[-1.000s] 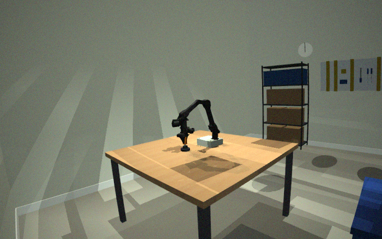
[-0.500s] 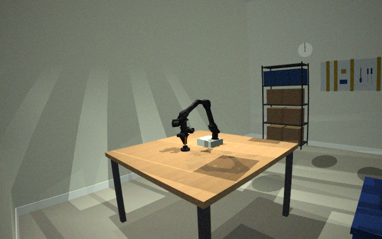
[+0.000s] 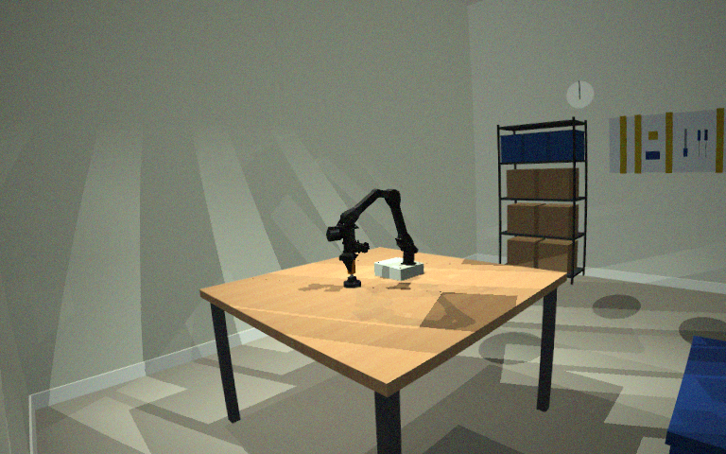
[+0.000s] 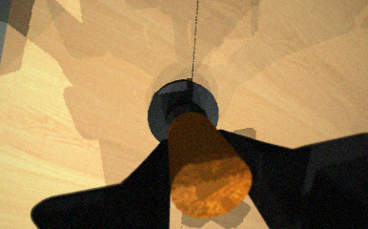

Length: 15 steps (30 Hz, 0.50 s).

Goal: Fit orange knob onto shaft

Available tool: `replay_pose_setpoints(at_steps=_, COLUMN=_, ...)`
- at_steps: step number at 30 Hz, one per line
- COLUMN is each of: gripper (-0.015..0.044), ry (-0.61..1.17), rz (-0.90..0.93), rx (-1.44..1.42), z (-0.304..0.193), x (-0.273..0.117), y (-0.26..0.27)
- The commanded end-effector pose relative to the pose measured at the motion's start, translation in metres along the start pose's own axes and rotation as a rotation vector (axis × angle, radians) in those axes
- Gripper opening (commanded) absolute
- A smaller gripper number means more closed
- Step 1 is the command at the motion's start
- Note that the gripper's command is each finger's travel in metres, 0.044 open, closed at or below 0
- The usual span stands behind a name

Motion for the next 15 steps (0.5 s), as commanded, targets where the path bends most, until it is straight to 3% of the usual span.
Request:
replay_pose_setpoints(at_steps=1, gripper=0.0000, ry=0.006, rz=0.000, rx=-0.016, z=-0.0006, x=0.0012, y=-0.0002)
replay_pose_setpoints(at_steps=15, gripper=0.0000, ry=0.006, rz=0.000, rx=-0.016, z=-0.0010, x=-0.0013, y=-0.0004)
Point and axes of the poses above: the point midway between the two fingers, 35 mm back from their tips, its own x axis out along the fingers, its own y axis across the jaws, z = x × y, the point moved 5 cm from there along -x, back along the fingers, and after that the axes turned 15 degrees about x, right-handed, at the moved point
